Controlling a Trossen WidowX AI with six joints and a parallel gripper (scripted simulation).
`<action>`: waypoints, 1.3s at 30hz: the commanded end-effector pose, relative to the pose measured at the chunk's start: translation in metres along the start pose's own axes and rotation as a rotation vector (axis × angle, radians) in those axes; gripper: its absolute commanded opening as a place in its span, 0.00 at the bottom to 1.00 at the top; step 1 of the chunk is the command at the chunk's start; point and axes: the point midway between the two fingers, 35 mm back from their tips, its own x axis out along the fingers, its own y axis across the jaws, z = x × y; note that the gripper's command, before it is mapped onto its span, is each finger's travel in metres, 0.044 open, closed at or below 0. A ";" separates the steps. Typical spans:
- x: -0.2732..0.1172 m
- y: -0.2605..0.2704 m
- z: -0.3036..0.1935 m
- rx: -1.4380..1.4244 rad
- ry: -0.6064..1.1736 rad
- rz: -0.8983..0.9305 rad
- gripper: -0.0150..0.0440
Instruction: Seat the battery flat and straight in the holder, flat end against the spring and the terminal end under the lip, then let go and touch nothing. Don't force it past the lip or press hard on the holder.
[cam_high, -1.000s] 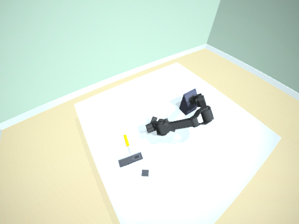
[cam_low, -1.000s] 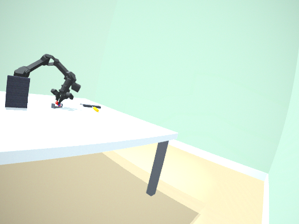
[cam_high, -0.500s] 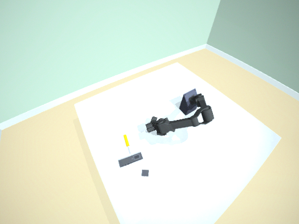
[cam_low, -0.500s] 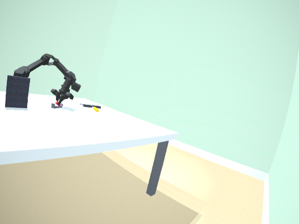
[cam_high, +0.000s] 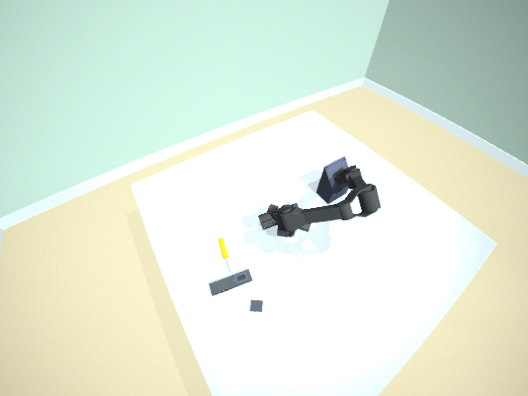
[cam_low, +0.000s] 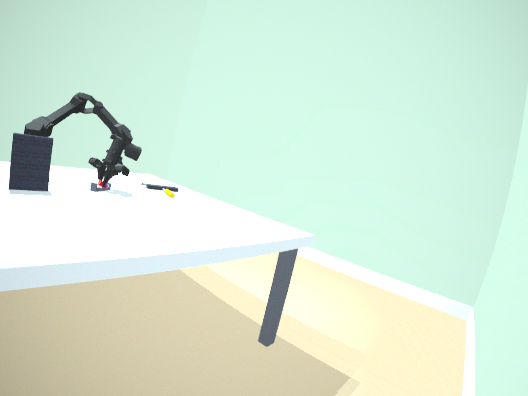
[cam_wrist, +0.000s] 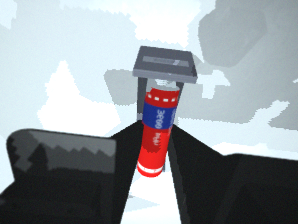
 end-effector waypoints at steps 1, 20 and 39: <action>0.001 -0.002 0.005 -0.004 -0.043 -0.008 0.37; 0.005 -0.003 0.003 -0.008 -0.161 -0.007 0.37; 0.008 0.000 0.001 -0.020 -0.272 -0.013 0.37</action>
